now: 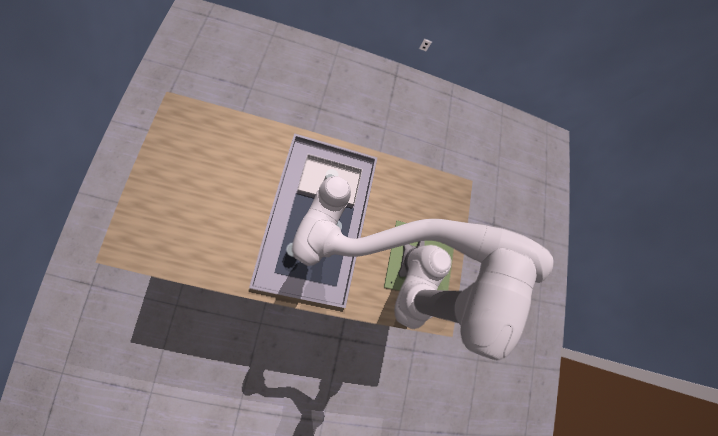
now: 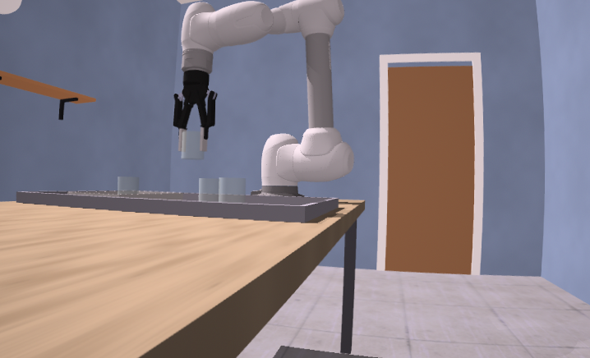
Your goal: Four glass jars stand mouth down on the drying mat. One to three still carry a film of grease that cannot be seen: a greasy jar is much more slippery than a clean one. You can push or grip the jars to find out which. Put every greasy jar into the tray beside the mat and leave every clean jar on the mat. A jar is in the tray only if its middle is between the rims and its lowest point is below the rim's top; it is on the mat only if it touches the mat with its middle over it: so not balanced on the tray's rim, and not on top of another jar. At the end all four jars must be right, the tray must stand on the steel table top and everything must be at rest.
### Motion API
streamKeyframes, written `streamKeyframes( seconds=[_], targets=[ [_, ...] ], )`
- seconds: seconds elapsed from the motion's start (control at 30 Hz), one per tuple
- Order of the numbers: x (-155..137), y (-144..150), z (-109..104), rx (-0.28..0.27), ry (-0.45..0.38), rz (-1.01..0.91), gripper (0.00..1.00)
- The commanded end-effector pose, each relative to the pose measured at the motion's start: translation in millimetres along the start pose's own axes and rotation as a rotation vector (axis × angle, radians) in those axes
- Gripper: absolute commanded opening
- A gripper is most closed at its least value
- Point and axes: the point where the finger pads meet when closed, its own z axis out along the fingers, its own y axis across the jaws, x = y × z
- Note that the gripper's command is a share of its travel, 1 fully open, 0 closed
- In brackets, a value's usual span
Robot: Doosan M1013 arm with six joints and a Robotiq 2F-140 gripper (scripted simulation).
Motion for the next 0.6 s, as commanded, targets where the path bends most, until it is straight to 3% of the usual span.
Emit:
streamKeyframes(
  seconds=[0.0, 0.57],
  targets=[
    [-9, -15, -2, -0.003, 0.000, -0.006, 0.00],
    [-29, -61, -1, -0.003, 0.000, -0.006, 0.00]
  ],
)
